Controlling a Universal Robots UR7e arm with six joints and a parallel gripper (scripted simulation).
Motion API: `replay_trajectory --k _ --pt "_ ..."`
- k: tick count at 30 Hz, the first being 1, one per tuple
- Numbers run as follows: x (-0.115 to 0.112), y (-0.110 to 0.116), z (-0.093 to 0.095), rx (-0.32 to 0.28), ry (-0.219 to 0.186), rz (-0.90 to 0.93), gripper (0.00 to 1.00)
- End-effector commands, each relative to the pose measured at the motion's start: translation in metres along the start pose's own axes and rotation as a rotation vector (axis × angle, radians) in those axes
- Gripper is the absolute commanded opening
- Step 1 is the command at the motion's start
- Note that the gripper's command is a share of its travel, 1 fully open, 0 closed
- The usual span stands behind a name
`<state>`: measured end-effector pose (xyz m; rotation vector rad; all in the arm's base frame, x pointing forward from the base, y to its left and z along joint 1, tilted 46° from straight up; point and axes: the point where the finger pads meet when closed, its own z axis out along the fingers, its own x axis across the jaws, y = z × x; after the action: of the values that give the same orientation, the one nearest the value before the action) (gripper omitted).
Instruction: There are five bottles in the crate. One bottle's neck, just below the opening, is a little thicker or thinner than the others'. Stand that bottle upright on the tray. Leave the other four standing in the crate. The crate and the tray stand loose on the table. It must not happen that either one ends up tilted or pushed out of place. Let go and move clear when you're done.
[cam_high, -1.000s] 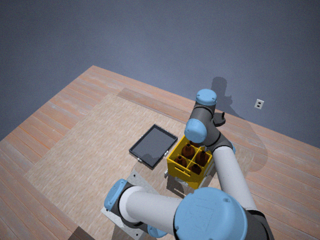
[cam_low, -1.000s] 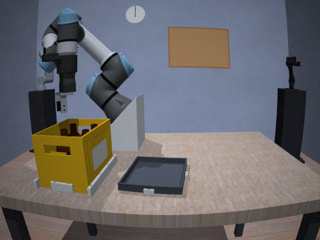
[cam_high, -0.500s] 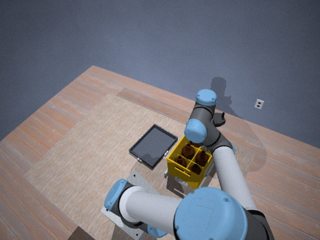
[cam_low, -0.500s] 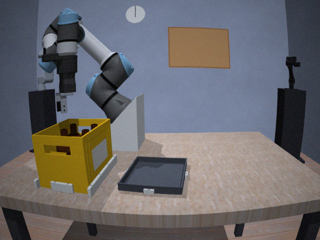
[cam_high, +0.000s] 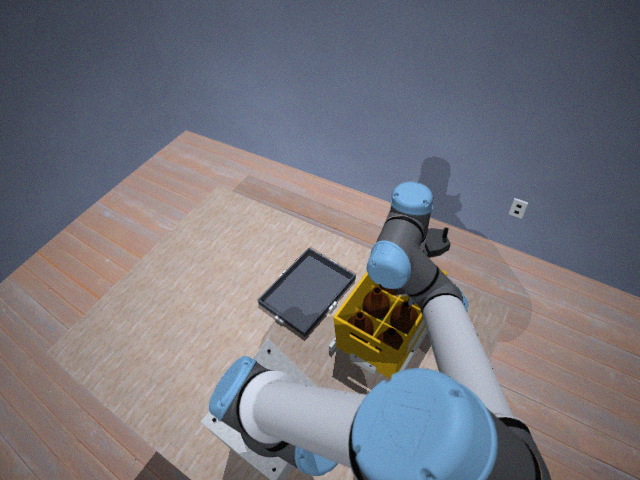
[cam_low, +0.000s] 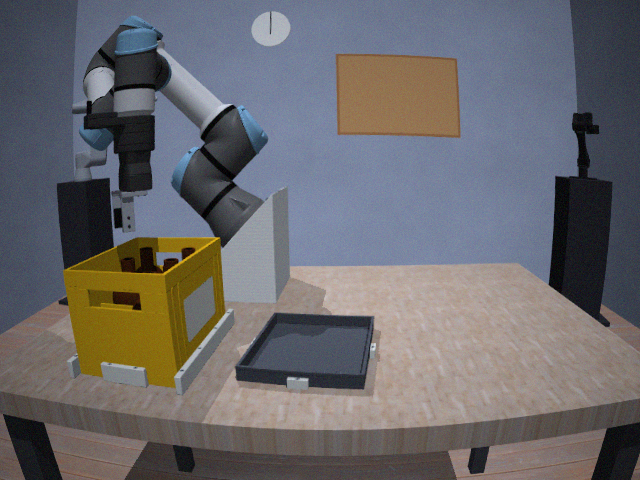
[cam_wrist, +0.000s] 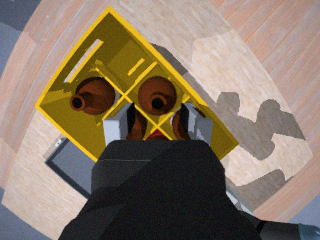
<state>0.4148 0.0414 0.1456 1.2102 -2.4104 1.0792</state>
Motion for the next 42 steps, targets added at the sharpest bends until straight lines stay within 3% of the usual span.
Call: replay_trajectory --k 1,22,42 --pt "0.0 0.0 0.005 0.001 -0.001 0.0 1.0" --pt "0.0 0.001 0.028 0.001 -0.001 0.0 1.0" --pt "0.0 0.001 0.033 0.001 -0.001 0.0 1.0"
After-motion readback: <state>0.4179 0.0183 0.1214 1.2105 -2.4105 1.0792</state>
